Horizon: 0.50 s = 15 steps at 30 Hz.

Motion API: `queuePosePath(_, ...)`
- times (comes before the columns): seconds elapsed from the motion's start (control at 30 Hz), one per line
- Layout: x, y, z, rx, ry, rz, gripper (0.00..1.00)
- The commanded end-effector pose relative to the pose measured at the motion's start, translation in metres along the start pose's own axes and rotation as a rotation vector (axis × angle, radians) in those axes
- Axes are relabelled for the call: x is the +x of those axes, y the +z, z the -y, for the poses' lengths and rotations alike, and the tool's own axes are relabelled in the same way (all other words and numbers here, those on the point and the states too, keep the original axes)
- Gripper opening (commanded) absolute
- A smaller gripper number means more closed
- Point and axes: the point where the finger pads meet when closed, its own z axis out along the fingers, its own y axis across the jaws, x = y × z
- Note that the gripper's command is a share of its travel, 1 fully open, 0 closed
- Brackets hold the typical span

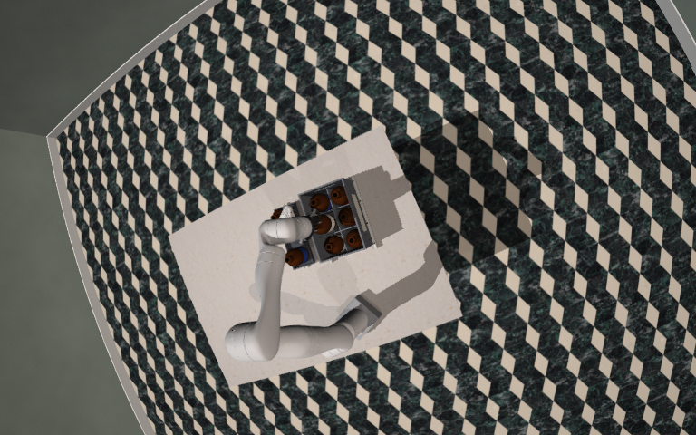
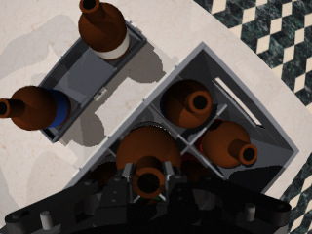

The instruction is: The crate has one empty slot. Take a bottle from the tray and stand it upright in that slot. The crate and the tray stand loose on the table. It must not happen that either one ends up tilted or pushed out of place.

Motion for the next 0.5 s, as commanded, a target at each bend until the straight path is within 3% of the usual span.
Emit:
queuePosePath(0.0,-0.0008,0.003,0.0002,0.002,0.001,0.003,0.0)
queuePosePath(0.47,-0.0008,0.009,0.0002,0.002,0.001,0.003,0.0)
